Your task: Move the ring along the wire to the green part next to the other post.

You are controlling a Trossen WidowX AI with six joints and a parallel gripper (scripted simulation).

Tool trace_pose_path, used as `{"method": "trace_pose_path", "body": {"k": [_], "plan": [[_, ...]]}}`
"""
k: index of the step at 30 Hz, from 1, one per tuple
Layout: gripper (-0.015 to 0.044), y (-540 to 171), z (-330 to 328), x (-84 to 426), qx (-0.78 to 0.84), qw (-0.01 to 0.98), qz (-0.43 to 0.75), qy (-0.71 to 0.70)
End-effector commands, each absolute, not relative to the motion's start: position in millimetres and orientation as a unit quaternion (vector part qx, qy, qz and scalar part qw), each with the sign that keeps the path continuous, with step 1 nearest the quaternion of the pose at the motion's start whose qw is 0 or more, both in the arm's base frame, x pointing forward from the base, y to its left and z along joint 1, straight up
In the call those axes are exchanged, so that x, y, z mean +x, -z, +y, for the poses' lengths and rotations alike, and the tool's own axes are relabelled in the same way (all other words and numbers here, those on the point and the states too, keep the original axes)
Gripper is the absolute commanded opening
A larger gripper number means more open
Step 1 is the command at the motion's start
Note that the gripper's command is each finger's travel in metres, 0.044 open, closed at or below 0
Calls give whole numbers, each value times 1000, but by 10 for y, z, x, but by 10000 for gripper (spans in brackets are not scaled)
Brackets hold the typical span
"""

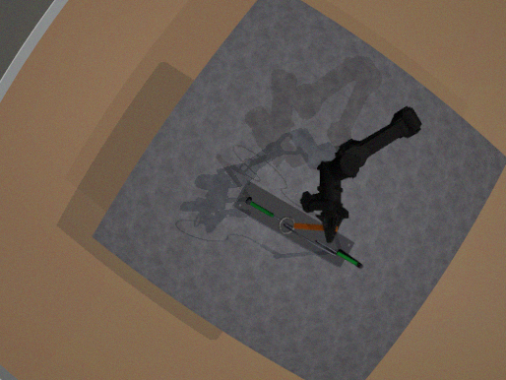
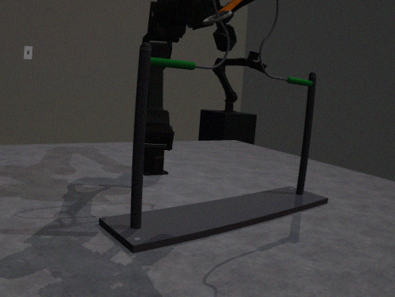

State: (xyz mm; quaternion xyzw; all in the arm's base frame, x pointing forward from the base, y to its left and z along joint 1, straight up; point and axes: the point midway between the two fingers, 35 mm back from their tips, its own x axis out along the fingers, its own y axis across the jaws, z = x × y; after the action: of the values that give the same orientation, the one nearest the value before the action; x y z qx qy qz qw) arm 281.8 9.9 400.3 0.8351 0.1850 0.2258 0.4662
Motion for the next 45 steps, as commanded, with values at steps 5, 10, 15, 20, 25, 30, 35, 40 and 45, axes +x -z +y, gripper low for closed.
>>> {"method": "trace_pose_path", "body": {"k": [5,10,15,20,25,30,35,40,45], "plan": [[-150,-4007,114,2812,810,506,197,-220],[-150,-3989,123,2811,793,532,205,-214],[-150,-3969,132,2811,775,558,212,-208],[-150,-3948,139,2811,756,583,219,-202],[-150,-3927,145,2811,736,608,225,-195],[-150,-3906,150,2811,716,631,230,-189],[-150,-3884,153,2811,695,655,235,-182],[-150,-3862,155,2811,674,677,239,-175],[-150,-3840,156,2811,652,699,243,-169]]}}
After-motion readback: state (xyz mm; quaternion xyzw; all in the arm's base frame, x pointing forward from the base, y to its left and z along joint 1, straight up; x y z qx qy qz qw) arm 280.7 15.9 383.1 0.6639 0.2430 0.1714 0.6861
